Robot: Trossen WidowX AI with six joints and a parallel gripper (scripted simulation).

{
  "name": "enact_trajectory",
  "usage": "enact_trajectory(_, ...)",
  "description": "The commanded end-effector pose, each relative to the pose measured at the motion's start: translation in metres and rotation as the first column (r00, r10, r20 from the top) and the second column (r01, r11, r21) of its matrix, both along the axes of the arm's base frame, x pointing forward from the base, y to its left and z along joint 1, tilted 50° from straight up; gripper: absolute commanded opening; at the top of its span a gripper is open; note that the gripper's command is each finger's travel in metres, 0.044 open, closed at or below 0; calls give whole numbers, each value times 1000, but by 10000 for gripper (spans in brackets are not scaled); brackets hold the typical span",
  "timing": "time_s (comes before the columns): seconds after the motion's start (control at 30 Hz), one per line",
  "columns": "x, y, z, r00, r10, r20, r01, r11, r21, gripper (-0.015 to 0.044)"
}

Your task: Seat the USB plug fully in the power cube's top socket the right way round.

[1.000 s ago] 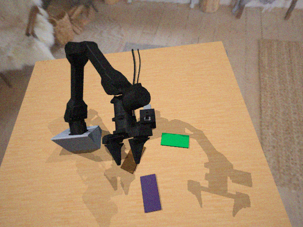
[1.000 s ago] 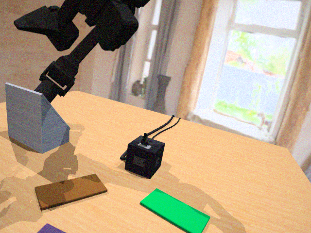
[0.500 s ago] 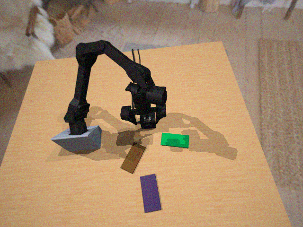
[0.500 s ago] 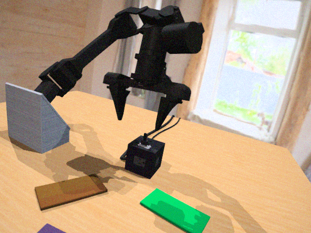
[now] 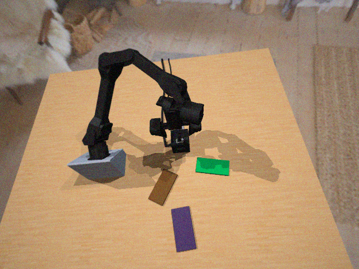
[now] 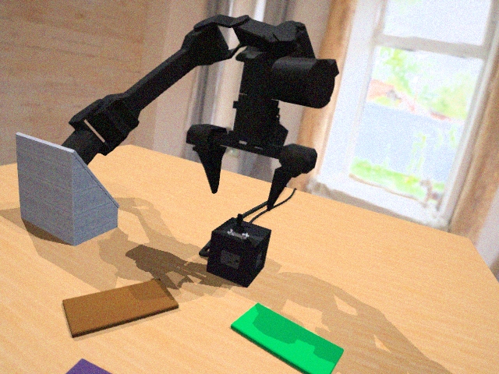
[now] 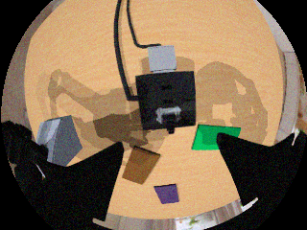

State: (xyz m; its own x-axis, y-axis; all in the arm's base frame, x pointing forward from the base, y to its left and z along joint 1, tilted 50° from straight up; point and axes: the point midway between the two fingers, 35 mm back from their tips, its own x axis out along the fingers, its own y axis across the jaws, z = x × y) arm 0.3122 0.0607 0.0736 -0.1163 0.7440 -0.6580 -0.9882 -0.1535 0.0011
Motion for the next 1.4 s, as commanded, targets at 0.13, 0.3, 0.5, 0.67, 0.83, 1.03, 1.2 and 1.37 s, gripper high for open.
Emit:
enact_trajectory(0.13,1,6,-4,1000,1,6,-1,1000,8,440)
enact_trajectory(0.3,0,10,-7,1000,1,6,-1,1000,8,440)
enact_trajectory(0.5,0,14,-11,1000,1,6,-1,1000,9,440)
enact_trajectory(0.67,-1,18,-15,1000,1,6,-1,1000,9,440)
enact_trajectory(0.83,-2,22,-18,1000,1,6,-1,1000,9,440)
enact_trajectory(1.03,-2,22,-18,1000,1,6,-1,1000,9,440)
enact_trajectory(1.2,0,21,-17,1000,7,16,-7,1000,3,335)
enact_trajectory(1.37,0,21,-17,1000,7,16,-7,1000,3,204)
